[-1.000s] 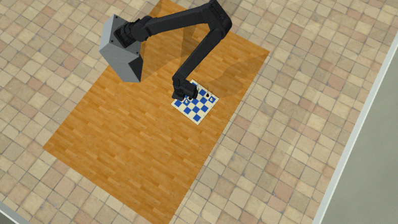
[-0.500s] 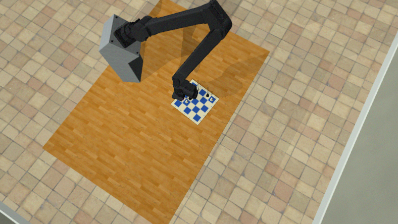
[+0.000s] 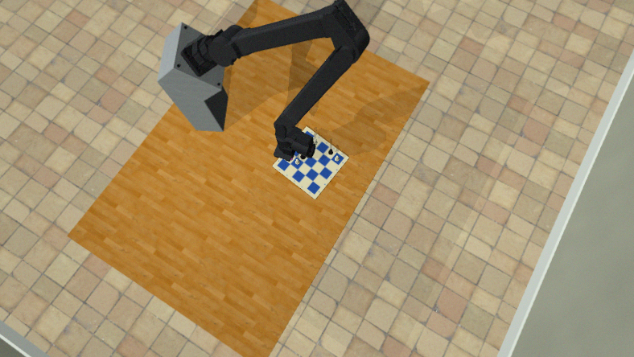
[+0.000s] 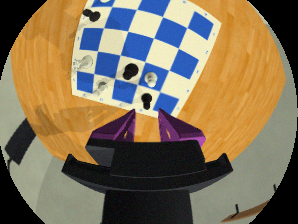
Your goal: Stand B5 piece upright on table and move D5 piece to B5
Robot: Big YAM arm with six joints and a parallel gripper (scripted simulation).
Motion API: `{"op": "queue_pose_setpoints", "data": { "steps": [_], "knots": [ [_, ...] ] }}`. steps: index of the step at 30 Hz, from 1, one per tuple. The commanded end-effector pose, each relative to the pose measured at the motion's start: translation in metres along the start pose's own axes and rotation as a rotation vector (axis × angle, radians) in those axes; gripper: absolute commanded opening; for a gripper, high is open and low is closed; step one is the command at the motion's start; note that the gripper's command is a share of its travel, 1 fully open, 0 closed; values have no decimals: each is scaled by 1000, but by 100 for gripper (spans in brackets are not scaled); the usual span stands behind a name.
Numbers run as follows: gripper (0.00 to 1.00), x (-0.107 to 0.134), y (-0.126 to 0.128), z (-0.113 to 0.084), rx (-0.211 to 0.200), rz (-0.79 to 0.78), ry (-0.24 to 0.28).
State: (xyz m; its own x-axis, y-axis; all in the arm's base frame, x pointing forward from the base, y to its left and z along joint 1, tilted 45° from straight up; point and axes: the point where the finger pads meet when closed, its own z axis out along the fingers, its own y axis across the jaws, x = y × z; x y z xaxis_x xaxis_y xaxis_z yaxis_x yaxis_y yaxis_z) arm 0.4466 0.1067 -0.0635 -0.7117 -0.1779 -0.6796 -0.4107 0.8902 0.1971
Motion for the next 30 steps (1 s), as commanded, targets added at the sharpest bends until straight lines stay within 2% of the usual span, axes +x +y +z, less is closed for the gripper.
{"op": "queue_pose_setpoints", "data": {
  "steps": [1,30],
  "knots": [
    [33,13,4,-1,-3,16,15],
    [33,20,5,-2,-4,18,21]
  ]
}}
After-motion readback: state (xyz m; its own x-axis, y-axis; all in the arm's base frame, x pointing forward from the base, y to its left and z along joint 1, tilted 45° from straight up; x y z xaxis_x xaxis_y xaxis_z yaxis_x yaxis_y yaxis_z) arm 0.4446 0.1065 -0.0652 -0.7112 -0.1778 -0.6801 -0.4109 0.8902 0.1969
